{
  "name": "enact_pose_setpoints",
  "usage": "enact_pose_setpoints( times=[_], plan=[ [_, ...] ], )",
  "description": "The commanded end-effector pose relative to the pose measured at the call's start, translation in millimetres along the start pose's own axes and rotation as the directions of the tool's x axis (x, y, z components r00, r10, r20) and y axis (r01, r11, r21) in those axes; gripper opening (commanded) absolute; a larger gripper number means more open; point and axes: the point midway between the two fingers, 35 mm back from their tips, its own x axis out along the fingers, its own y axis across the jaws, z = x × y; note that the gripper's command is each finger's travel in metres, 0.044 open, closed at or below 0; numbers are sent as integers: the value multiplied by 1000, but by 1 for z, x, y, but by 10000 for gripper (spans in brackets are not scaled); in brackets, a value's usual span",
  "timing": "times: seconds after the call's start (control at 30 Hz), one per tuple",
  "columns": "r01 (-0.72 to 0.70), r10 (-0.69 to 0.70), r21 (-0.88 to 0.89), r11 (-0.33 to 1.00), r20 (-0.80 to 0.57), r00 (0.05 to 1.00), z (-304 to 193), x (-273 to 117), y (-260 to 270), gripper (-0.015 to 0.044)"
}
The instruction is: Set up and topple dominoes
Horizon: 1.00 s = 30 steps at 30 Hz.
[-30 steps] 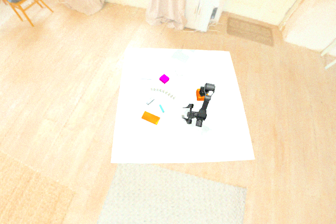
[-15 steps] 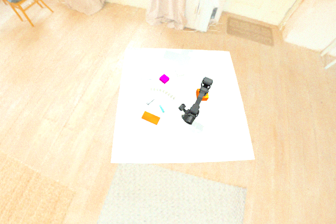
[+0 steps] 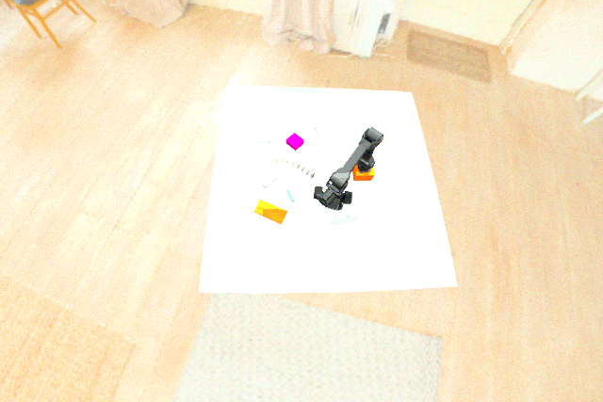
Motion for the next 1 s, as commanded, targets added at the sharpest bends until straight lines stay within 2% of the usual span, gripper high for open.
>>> enact_pose_setpoints(
  times=[0.0,0.07,0.3,0.8,0.97],
  plan=[
    [-11,12,-25,1000,13,1000,1,-4,1,440],
    [-11,12,-25,1000,13,1000,2,2,1,440],
    [-11,12,-25,1000,13,1000,2,60,2,440],
    [-11,12,-25,1000,12,1000,1,77,3,440],
    [-11,12,-25,1000,12,1000,1,77,3,309]
  ],
)
